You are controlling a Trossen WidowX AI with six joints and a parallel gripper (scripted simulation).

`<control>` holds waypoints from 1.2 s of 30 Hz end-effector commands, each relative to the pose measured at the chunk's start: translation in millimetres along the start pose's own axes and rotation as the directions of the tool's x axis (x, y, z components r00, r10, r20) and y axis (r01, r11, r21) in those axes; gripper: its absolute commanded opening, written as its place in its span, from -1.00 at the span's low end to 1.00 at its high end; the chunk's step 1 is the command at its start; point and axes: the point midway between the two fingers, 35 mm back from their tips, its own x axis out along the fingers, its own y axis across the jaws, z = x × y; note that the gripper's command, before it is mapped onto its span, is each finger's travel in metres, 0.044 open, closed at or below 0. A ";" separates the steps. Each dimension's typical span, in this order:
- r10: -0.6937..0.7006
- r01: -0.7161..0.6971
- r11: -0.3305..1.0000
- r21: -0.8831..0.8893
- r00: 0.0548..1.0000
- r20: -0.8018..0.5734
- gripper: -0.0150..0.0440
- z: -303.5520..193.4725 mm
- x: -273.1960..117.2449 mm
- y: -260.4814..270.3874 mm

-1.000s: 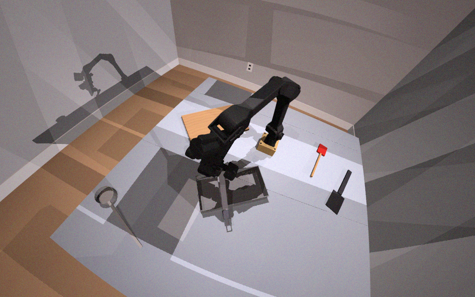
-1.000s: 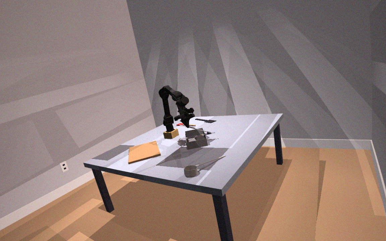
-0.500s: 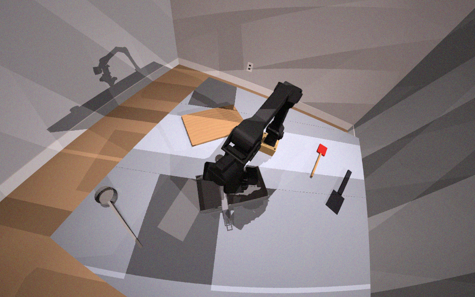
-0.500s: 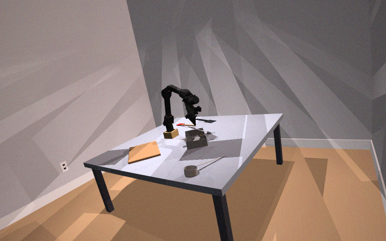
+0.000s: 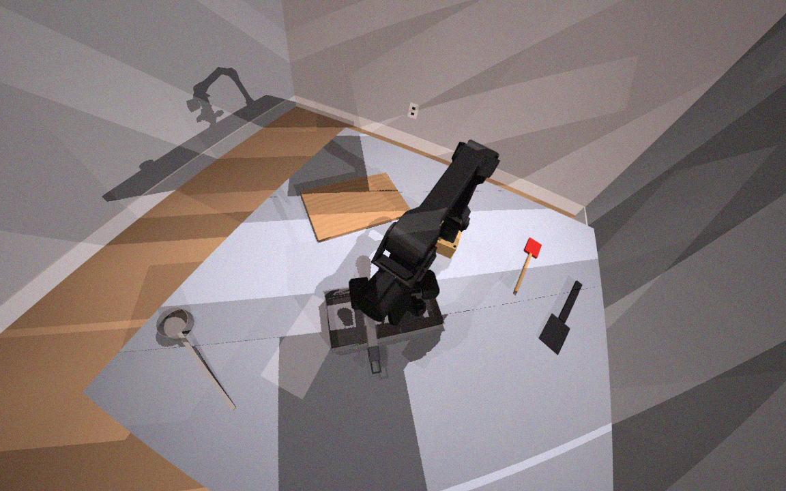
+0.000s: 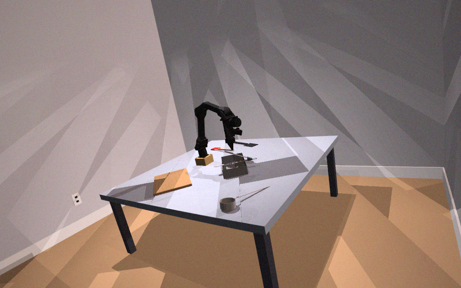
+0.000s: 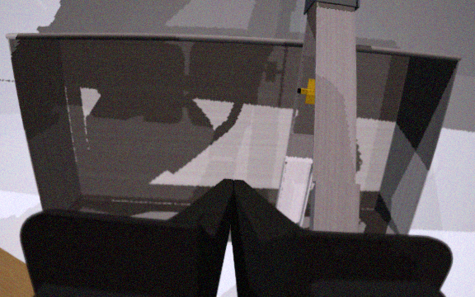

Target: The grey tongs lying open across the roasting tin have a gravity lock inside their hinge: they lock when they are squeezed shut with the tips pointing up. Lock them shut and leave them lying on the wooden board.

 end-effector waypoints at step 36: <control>-0.002 0.002 1.000 -0.007 1.000 0.005 -1.00 1.8 55.4 -0.9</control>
